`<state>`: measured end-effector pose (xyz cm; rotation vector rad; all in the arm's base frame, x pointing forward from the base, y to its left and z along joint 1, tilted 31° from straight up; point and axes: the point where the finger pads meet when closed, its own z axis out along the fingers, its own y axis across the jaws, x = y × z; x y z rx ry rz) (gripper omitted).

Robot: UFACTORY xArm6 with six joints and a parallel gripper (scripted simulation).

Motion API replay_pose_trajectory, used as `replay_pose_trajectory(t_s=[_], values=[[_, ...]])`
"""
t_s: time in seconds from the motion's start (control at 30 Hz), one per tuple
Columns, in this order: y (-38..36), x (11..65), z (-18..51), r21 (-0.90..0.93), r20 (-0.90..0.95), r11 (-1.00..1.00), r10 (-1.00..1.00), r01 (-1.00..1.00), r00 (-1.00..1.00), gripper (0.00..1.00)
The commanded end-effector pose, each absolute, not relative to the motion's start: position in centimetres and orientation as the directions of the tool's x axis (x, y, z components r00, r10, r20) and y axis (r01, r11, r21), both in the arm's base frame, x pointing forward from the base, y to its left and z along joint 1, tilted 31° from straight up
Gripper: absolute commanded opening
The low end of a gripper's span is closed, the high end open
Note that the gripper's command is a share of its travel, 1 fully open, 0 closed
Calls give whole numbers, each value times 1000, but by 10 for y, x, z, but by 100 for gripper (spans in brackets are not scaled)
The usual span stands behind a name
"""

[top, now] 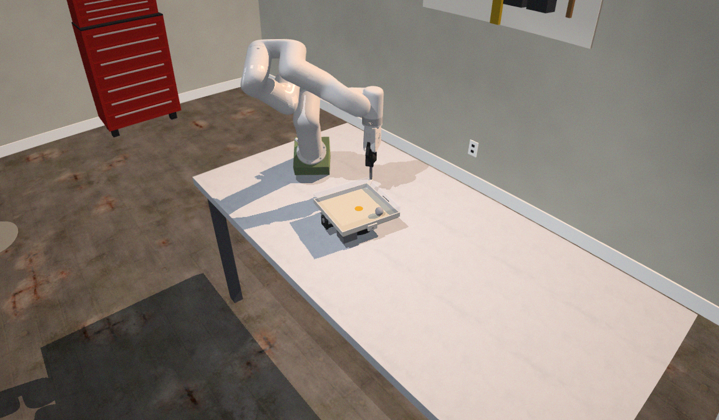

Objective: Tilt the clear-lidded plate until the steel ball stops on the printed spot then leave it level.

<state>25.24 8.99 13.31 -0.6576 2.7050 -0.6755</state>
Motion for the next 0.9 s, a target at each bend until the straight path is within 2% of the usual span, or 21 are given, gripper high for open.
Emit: replay_pose_trajectory(t_s=[0.0, 0.87], values=[[91, 254, 133, -499, -154, 788, -490, -360, -858, 0], [90, 252, 134, -499, -154, 788, -490, -360, -858, 0]])
